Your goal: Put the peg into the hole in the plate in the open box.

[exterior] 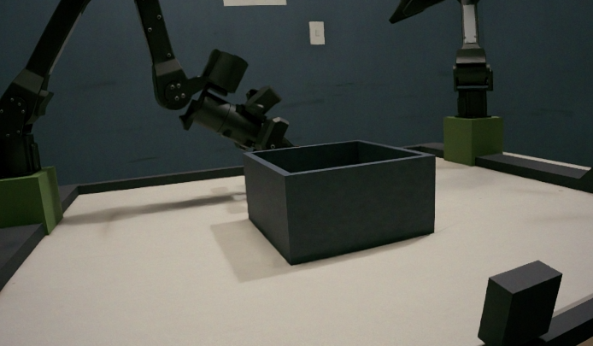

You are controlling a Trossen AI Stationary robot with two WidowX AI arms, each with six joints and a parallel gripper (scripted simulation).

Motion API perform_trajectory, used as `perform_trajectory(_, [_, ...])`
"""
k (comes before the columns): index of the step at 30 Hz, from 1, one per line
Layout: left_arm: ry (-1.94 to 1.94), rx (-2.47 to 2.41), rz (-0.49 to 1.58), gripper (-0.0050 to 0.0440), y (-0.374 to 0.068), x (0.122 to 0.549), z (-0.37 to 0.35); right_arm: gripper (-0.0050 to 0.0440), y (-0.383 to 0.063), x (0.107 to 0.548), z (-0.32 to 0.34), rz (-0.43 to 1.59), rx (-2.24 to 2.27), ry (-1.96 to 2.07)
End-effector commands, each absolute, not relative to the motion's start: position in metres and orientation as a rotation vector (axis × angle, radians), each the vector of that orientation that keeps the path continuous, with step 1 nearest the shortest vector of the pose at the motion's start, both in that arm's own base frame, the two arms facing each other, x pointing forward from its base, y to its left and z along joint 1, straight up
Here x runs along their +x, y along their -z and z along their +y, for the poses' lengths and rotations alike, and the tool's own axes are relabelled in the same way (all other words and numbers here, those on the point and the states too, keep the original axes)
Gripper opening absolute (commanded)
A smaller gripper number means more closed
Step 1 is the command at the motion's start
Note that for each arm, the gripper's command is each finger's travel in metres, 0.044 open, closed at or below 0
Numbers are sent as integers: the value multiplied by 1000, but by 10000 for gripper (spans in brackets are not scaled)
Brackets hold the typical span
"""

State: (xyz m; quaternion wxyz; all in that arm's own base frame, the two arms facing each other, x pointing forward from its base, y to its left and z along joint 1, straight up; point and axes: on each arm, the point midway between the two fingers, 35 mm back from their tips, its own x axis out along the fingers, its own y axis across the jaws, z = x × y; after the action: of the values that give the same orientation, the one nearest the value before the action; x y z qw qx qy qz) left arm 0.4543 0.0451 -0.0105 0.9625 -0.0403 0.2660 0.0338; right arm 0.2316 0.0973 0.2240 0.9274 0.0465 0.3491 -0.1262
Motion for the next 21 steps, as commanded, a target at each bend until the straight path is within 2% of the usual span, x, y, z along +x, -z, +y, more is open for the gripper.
perform_trajectory(1, [-67, -79, 518, 90, 3, 457, 46, 440, -230, 232, 98, 703, 111, 253])
perform_trajectory(3, [-67, -79, 518, 90, 3, 457, 46, 440, -230, 232, 98, 703, 111, 253])
perform_trajectory(5, [-67, -79, 518, 130, 3, 457, 46, 440, -230, 232, 98, 703, 111, 253])
perform_trajectory(19, [-65, -76, 519, 130, -32, 394, 45, 440, -230, 232, 98, 703, 111, 253])
perform_trajectory(21, [-67, -76, 512, 178, -35, 397, 44, 440, -230, 232, 98, 703, 111, 253])
